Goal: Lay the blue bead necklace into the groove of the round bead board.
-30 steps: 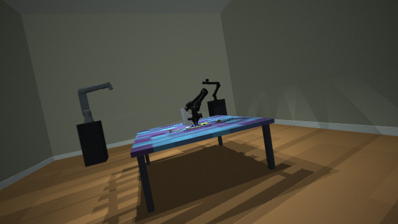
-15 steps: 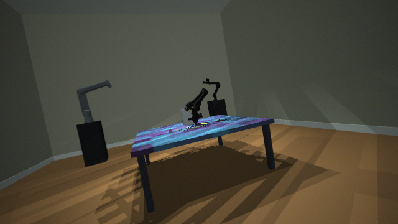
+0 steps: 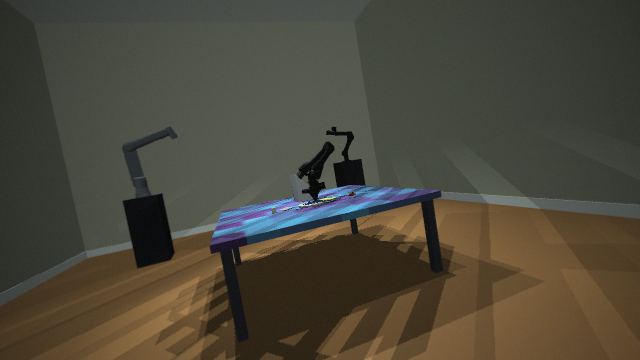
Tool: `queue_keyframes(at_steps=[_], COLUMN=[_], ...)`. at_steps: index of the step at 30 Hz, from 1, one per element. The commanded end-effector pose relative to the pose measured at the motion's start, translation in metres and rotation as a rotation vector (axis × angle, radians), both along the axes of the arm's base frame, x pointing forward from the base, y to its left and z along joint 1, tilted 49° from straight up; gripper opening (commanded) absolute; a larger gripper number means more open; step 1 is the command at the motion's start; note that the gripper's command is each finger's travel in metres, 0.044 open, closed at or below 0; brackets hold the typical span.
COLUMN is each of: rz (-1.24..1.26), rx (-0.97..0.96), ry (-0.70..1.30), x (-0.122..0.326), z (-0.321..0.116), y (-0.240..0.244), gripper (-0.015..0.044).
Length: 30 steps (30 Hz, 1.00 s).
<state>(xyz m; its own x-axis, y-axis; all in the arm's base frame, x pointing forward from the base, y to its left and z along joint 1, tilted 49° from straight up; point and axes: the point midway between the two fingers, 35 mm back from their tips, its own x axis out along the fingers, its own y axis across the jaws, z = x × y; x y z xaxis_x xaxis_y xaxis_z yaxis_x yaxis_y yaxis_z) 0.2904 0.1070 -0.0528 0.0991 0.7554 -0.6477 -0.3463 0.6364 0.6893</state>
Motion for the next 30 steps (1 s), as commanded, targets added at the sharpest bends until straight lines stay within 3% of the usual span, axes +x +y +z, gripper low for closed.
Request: queue_keyframes(at_steps=[1, 24, 30], rz=[0.001, -0.002, -0.006], rx=[0.0, 0.0, -0.001], ry=[0.0, 0.008, 0.004], x=[0.0, -0.004, -0.004], z=[0.0, 0.002, 0.005], y=[0.0, 0.005, 0.001], gripper=[0.0, 0.0, 0.0157])
